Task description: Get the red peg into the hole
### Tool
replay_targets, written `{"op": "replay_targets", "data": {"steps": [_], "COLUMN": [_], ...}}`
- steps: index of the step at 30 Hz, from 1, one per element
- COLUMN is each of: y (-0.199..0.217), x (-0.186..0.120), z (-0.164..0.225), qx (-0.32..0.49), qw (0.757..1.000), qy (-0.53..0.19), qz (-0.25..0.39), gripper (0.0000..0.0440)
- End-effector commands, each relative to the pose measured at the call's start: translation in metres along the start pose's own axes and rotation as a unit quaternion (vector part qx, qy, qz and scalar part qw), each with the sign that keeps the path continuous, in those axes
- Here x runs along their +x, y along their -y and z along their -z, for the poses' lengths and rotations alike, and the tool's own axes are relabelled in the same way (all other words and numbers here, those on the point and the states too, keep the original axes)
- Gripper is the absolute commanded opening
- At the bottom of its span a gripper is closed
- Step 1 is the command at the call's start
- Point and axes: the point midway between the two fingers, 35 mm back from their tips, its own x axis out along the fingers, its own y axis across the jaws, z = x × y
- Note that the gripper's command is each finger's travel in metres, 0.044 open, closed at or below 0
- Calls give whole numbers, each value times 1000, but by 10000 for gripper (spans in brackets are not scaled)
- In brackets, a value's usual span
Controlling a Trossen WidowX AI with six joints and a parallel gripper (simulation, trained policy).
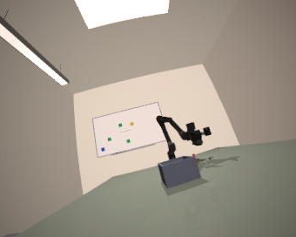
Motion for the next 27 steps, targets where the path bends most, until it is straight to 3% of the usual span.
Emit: {"op": "replay_targets", "data": {"steps": [1, 3, 14, 27], "y": [3, 10, 44, 61], "x": [0, 0, -2, -5], "z": [4, 11, 70, 142], "qx": [16, 49, 232, 437], "qw": [1000, 999, 970, 891], "qy": [-1, -1, -7, -6], "qz": [6, 17, 68, 121], "gripper": [418, 440, 440, 440]}}
